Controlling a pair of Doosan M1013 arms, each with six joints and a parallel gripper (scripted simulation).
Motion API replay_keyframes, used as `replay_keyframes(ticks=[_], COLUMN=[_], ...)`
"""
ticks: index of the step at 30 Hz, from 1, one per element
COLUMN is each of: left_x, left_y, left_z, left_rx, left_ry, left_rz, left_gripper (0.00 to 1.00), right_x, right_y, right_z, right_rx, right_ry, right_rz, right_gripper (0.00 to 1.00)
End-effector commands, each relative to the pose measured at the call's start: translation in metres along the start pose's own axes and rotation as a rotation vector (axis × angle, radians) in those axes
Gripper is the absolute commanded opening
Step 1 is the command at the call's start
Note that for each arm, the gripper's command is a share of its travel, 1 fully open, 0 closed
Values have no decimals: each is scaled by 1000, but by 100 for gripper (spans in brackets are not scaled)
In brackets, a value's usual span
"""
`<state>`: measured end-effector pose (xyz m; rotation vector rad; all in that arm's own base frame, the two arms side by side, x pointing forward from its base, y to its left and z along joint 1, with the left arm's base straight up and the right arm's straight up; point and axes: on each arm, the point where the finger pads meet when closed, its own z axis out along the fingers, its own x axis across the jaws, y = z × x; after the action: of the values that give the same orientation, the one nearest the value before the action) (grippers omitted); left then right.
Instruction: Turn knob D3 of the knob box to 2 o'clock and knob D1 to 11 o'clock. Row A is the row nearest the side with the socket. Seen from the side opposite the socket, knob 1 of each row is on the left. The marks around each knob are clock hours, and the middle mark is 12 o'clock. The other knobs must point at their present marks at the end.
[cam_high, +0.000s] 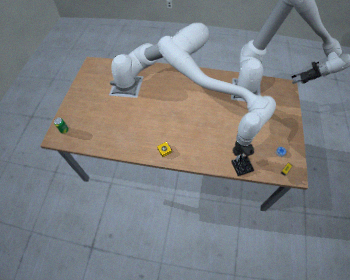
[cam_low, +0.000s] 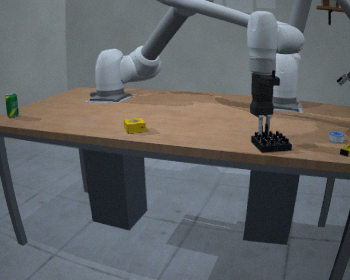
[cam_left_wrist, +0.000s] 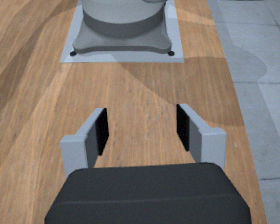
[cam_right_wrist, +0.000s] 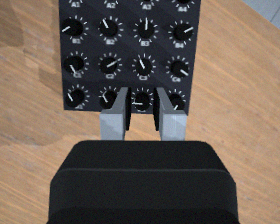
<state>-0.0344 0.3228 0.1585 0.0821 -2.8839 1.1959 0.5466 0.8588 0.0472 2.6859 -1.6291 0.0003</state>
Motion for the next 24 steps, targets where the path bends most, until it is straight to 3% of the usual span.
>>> replay_keyframes(ticks=[1, 2, 24], left_x=[0, 0, 0], left_y=[0, 0, 0], left_z=[0, 0, 0], left_rx=[-1, -1, -1], left_ry=[0, 0, 0], left_rz=[0, 0, 0], left_gripper=[100, 100, 100], right_x=[0, 0, 0], right_y=[0, 0, 0], right_z=[-2, -2, -2], right_rx=[1, 1, 1], right_ry=[-1, -1, -1], right_rz=[0, 0, 7], right_gripper=[46, 30, 30])
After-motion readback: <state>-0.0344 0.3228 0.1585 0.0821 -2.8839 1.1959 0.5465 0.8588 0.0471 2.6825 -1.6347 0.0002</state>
